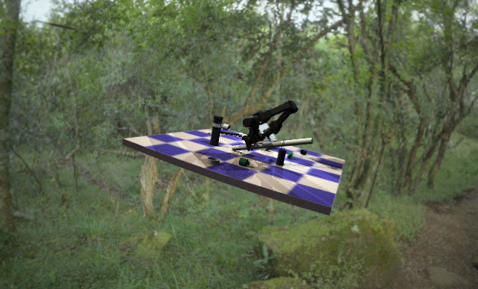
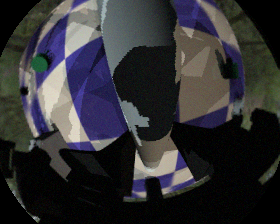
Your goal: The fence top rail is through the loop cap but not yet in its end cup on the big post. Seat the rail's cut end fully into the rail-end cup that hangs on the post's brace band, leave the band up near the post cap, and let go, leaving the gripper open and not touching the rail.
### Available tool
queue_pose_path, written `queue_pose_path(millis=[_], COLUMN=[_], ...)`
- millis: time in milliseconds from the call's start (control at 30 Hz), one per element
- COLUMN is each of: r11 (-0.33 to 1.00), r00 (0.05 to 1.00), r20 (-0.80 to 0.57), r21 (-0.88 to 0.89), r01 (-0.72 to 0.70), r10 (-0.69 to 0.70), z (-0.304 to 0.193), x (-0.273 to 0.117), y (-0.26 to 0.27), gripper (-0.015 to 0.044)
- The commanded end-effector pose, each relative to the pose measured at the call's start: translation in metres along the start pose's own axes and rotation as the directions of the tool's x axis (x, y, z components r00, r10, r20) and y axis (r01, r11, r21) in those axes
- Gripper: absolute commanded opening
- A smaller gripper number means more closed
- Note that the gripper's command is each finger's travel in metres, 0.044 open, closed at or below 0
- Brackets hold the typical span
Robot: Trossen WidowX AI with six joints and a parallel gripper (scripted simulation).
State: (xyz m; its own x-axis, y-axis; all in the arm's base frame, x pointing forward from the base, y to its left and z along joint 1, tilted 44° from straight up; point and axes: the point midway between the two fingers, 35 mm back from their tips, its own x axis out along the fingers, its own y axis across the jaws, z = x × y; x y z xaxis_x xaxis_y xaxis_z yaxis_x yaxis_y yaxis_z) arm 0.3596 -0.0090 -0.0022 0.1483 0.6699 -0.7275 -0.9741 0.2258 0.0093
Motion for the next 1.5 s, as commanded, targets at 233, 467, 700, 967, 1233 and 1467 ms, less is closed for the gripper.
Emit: queue_pose_path(millis=[233, 467, 700, 967, 1233, 1467], r11=[1.000, 1.000, 1.000, 1.000, 1.000, 1.000], r00=[1.000, 1.000, 0.986, 0.938, 0.938, 0.946], r20=[0.005, -0.009, -0.168, -0.345, -0.345, -0.325], r21=[0.005, 0.005, 0.003, 0.010, 0.010, 0.012], r01=[0.001, 0.002, 0.007, 0.000, 0.000, -0.005], r10=[-0.001, -0.002, -0.006, 0.004, 0.004, 0.008], z=[0.001, -0.002, -0.018, -0.036, -0.036, -0.031], x=[0.000, -0.007, -0.040, -0.082, -0.082, -0.077], y=[0.000, 0.000, -0.002, 0.003, 0.003, 0.003], gripper=[0.0124, 0.0000, 0.0000, 0.0000, 0.0000, 0.0000])
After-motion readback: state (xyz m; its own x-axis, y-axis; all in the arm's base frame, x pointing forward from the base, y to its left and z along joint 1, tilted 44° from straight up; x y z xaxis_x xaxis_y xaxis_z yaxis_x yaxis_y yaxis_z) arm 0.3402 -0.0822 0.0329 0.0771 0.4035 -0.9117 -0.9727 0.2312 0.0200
